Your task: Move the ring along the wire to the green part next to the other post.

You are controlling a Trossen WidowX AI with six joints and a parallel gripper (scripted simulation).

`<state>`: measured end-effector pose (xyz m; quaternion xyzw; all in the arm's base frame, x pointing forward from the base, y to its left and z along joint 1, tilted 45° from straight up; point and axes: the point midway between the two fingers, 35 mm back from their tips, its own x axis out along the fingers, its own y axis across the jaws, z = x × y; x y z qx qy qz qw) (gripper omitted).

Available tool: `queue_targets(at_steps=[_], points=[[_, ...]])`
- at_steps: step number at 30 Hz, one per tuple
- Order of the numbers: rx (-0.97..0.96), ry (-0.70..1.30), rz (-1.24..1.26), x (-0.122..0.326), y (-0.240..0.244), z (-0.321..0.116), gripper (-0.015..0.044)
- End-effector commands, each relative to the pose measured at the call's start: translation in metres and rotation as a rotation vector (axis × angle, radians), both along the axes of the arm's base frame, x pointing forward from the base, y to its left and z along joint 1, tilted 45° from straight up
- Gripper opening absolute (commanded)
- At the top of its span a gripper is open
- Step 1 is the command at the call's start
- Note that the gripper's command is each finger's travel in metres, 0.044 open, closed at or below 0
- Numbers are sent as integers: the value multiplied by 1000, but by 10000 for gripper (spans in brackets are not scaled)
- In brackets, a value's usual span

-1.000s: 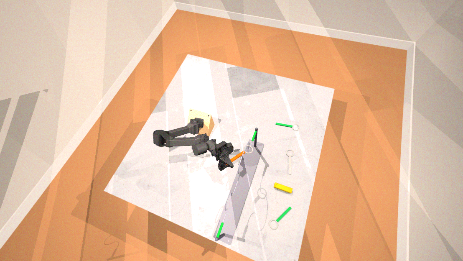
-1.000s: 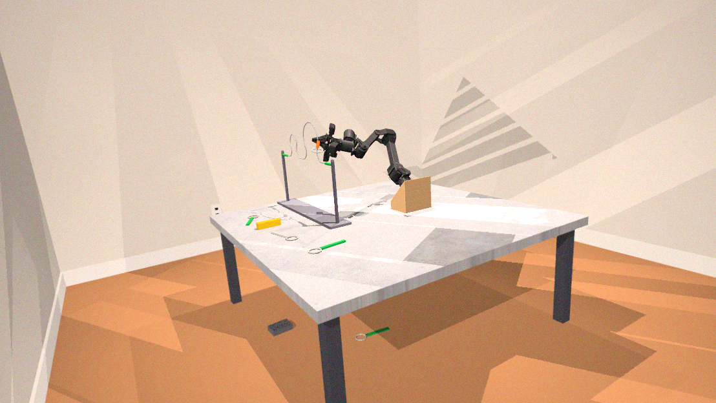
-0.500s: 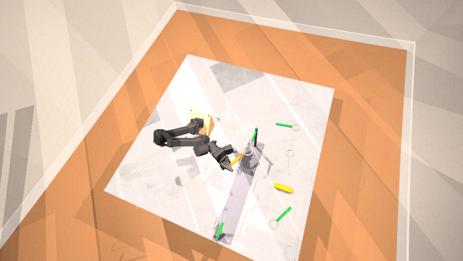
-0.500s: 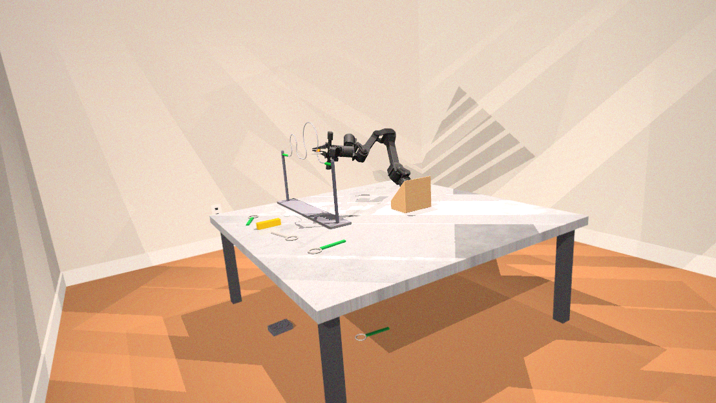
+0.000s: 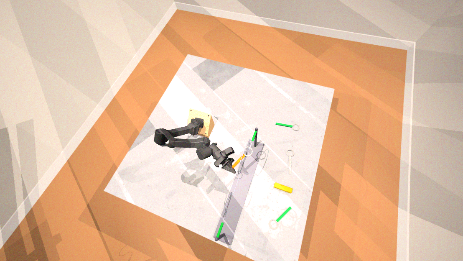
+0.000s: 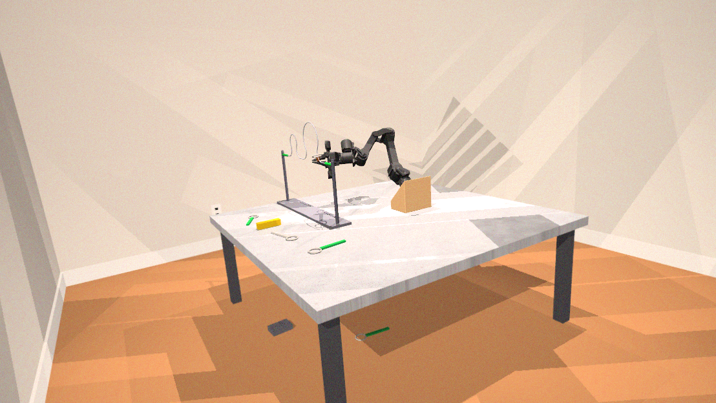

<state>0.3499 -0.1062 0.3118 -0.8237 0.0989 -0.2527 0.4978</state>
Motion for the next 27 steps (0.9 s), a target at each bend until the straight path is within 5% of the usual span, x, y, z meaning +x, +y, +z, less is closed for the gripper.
queue_targets(at_steps=[1, 27], points=[[98, 4, 12, 2, -6, -17, -150], [713, -68, 27, 3, -9, -114, -150]])
